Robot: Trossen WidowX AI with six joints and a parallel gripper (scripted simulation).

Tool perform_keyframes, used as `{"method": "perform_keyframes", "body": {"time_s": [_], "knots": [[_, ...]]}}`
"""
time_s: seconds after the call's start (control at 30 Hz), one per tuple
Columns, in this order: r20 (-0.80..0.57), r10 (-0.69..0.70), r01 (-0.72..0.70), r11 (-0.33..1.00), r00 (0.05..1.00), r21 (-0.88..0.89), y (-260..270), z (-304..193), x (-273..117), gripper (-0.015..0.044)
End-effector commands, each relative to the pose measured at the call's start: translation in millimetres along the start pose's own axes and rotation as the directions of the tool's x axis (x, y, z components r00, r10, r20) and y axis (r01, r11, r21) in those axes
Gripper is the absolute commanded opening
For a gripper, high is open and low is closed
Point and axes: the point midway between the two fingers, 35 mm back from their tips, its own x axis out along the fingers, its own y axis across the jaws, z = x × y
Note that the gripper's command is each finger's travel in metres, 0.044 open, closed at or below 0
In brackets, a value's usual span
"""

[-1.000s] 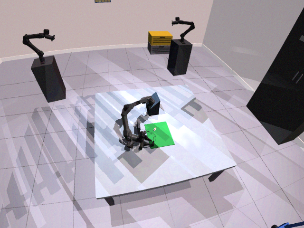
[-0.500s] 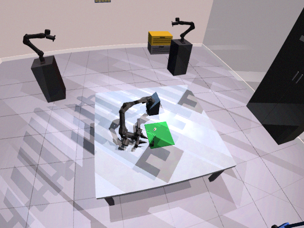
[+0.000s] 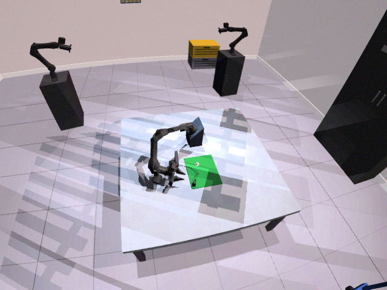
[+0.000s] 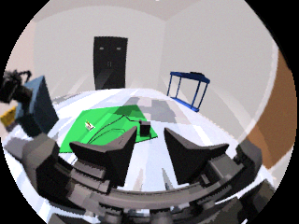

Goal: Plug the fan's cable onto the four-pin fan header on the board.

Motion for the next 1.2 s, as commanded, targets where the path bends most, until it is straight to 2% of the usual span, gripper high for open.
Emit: {"method": "perform_keyframes", "body": {"time_s": [0.0, 0.53, 0.83, 1.17], "knots": [[-0.009, 0.002, -0.002, 1.0, 1.0, 0.026, 5.4, -2.1, -10.5, 0.0205], [-0.022, 0.012, -0.012, 1.0, 1.0, 0.027, 6.1, -2.4, -8.6, 0.0205], [-0.204, 0.131, -0.124, 0.991, 0.97, 0.047, 14.8, -7.0, 12.7, 0.0205], [-0.436, 0.225, -0.213, 0.974, 0.871, 0.077, 21.2, -11.8, 29.4, 0.0205]]}}
